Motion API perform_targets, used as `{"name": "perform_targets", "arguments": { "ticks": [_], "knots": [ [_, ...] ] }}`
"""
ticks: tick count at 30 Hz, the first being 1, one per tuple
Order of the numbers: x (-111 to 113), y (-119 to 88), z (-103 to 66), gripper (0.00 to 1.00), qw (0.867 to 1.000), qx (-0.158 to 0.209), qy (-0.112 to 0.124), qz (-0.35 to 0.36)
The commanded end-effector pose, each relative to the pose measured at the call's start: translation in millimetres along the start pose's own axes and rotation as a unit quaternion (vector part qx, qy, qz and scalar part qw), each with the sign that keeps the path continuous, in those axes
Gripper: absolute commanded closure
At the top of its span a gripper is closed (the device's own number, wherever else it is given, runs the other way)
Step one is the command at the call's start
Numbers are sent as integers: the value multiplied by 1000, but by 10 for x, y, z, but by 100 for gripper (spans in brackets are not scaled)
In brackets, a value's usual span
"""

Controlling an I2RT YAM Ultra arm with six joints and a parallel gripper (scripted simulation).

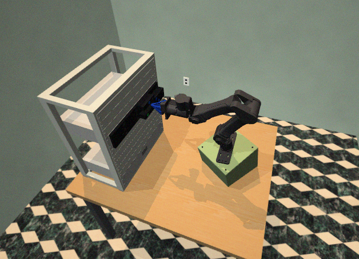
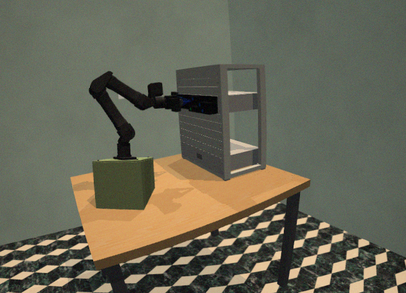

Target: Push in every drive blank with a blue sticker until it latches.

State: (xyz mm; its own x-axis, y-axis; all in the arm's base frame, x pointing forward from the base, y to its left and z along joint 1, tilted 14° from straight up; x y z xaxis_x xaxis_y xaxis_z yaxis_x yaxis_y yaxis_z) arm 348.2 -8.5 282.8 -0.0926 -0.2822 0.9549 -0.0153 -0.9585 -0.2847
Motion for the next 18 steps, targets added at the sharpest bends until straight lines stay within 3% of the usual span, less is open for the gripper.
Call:
{"name": "perform_targets", "arguments": {
  "ticks": [1, 10, 18],
  "knots": [
    [246, -21, 64, 100, 999, 3, 32, -7],
    [247, -22, 65, 100, 999, 3, 32, -7],
    [396, -65, 25, 100, 999, 5, 37, -7]
  ]
}}
Point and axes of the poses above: the point where the finger pads meet when closed, its own z axis out along the fingers, its own x axis across the jaws, y = z × x, the point moved 1 cm from there along -z, back along the fingers, and after that the axes turned 4 degrees about z, right-handed, at the moved point
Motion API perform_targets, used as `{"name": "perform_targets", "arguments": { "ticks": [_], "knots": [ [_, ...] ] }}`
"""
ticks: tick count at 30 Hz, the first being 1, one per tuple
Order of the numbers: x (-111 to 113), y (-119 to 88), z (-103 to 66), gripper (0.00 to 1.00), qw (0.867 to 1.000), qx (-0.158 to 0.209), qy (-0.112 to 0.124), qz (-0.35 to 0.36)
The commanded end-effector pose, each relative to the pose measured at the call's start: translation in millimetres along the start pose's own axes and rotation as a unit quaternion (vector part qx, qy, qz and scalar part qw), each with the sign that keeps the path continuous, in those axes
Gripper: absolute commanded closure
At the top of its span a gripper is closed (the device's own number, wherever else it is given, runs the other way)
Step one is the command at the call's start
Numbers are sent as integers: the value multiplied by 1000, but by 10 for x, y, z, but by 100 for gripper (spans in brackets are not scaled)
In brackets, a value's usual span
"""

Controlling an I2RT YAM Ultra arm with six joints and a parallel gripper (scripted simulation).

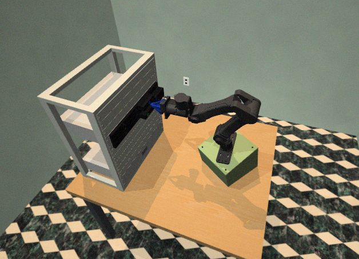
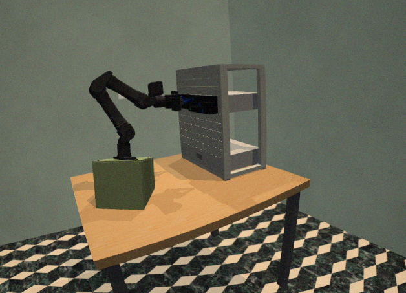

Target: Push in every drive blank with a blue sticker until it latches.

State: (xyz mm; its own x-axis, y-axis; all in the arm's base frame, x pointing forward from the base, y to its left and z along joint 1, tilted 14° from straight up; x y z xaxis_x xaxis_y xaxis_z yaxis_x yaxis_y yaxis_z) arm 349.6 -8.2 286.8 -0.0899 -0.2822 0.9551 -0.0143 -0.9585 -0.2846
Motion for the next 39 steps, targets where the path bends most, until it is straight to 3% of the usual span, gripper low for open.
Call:
{"name": "perform_targets", "arguments": {
  "ticks": [1, 31, 33, 39],
  "knots": [
    [366, -52, 7, 100, 999, 5, 38, -7],
    [411, -63, 5, 100, 999, 7, 48, -7],
    [302, -32, 88, 100, 999, 4, 33, -7],
    [289, -15, 169, 100, 999, 3, 33, -7]
  ]
}}
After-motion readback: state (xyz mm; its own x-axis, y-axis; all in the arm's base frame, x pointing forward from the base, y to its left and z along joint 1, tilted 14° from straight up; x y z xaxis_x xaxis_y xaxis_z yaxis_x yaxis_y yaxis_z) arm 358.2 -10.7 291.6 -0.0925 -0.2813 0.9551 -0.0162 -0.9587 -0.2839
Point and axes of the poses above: the point where the finger pads meet when closed, its own z axis out along the fingers, its own x axis across the jaws, y = z × x, the point moved 1 cm from there along -z, back along the fingers, and after that the axes turned 4 degrees about z, right-handed, at the moved point
